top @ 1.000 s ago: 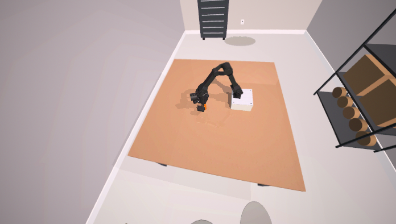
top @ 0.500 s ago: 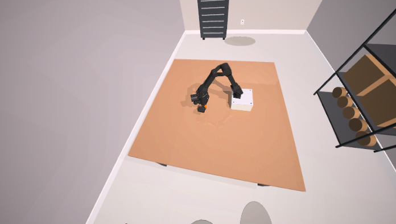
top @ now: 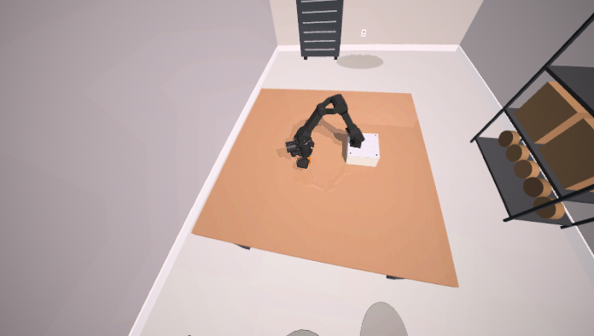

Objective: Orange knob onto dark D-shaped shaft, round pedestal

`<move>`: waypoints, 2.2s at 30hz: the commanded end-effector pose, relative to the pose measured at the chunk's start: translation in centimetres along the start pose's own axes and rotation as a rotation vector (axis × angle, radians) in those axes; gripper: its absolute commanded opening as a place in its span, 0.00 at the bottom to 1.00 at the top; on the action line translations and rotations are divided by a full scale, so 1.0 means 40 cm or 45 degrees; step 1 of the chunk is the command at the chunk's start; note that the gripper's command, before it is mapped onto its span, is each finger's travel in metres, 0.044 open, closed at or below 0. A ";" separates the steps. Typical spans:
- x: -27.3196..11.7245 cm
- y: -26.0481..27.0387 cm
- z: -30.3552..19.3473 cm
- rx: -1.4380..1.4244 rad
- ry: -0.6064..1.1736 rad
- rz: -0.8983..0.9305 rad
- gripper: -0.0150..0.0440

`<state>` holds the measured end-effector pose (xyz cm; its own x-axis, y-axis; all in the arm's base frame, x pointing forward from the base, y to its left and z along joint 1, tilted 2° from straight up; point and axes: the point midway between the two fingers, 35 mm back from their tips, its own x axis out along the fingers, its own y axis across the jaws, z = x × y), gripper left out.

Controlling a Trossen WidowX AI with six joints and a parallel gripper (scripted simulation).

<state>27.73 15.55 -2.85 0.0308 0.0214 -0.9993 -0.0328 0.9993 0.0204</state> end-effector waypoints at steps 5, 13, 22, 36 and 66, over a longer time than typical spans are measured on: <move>-0.154 0.012 0.024 -0.005 -0.035 0.015 0.25; -0.321 0.001 0.003 -0.005 -0.034 0.014 0.25; -0.330 -0.014 0.011 -0.005 -0.034 0.013 0.25; -0.306 -0.098 0.069 -0.005 -0.036 0.009 0.25; -0.254 -0.309 0.155 -0.005 -0.038 -0.001 0.25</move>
<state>33.62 3.81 7.49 0.0593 0.0174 -0.9981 -0.0339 0.9993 0.0154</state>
